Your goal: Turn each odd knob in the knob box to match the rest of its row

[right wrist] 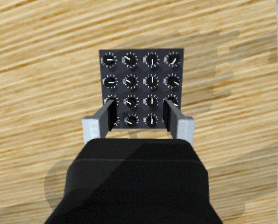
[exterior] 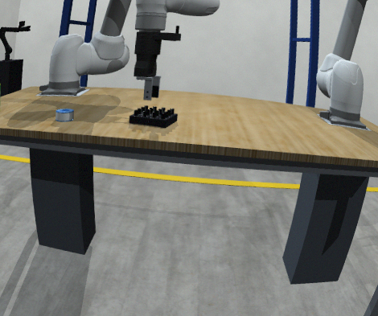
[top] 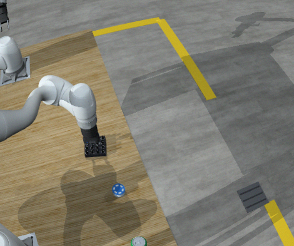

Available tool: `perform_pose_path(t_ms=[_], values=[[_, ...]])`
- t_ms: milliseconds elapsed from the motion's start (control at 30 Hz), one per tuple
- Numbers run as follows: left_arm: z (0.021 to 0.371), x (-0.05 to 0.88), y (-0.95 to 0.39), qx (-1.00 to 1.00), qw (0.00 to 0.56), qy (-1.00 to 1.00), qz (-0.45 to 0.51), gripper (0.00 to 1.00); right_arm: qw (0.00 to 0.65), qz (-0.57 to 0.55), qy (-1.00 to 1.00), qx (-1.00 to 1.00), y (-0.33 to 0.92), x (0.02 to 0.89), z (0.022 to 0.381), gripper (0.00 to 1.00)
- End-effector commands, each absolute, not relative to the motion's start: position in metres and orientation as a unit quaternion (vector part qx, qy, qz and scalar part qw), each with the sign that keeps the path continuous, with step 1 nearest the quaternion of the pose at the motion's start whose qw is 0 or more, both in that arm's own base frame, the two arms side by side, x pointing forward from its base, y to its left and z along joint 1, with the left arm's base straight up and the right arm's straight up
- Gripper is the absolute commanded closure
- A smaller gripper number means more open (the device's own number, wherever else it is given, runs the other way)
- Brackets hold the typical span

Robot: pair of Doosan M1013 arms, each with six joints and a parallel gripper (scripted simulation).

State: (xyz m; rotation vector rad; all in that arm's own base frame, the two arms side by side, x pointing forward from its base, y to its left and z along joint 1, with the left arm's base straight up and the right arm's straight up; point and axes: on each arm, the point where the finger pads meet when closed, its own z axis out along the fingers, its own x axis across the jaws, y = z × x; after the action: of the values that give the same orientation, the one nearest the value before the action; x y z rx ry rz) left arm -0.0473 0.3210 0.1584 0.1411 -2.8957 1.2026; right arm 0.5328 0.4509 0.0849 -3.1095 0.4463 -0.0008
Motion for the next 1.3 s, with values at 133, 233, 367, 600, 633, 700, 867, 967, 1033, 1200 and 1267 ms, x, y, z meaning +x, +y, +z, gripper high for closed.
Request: perform_pose_path(t_ms=[133, 233, 367, 600, 633, 700, 867, 967, 1033, 1200, 1267], values=[[0.159, -0.047, 0.321, 0.045, 0.002, -0.923, 0.383, 0.0, 0.001, -0.001, 0.142, -0.99, 0.451, 0.533, 0.086, 0.0], [0.159, -0.047, 0.321, 0.045, 0.002, -0.923, 0.383, 0.0, 0.001, -0.001, 0.142, -0.99, 0.451, 0.533, 0.086, 0.0], [0.159, -0.047, 0.321, 0.045, 0.002, -0.923, 0.383, 0.0, 0.001, -0.001, 0.142, -0.99, 0.451, 0.533, 0.086, 0.0], [0.159, -0.047, 0.321, 0.045, 0.002, -0.923, 0.383, 0.0, 0.001, 0.0, 0.142, -0.99, 0.448, 0.532, 0.086, 0.0], [0.159, -0.047, 0.321, 0.045, 0.002, -0.923, 0.383, 0.0, 0.0, 0.0, 0.142, -0.99, 0.448, 0.532, 0.086, 0.0], [0.159, -0.047, 0.321, 0.045, 0.002, -0.923, 0.383, 0.0, 0.0, 0.0, 0.142, -0.99, 0.445, 0.531, 0.086, 0.0], [0.159, -0.047, 0.321, 0.045, 0.002, -0.923, 0.383, 0.0, 0.0, 0.0, 0.142, -0.99, 0.438, 0.529, 0.086, 0.0], [0.159, -0.047, 0.321, 0.045, 0.002, -0.923, 0.383, 0.0, 0.0, 0.0, 0.142, -0.99, 0.432, 0.528, 0.086, 0.0], [0.159, -0.047, 0.321, 0.045, 0.002, -0.923, 0.383, 0.0, 0.0, 0.0, 0.142, -0.99, 0.428, 0.527, 0.086, 0.0], [0.159, -0.047, 0.321, 0.045, 0.002, -0.923, 0.383, 0.0, 0.0, 0.0, 0.142, -0.99, 0.421, 0.525, 0.086, 0.0], [0.159, -0.047, 0.321, 0.045, 0.002, -0.923, 0.383, 0.0, 0.0, 0.0, 0.142, -0.99, 0.417, 0.524, 0.086, 0.0]])
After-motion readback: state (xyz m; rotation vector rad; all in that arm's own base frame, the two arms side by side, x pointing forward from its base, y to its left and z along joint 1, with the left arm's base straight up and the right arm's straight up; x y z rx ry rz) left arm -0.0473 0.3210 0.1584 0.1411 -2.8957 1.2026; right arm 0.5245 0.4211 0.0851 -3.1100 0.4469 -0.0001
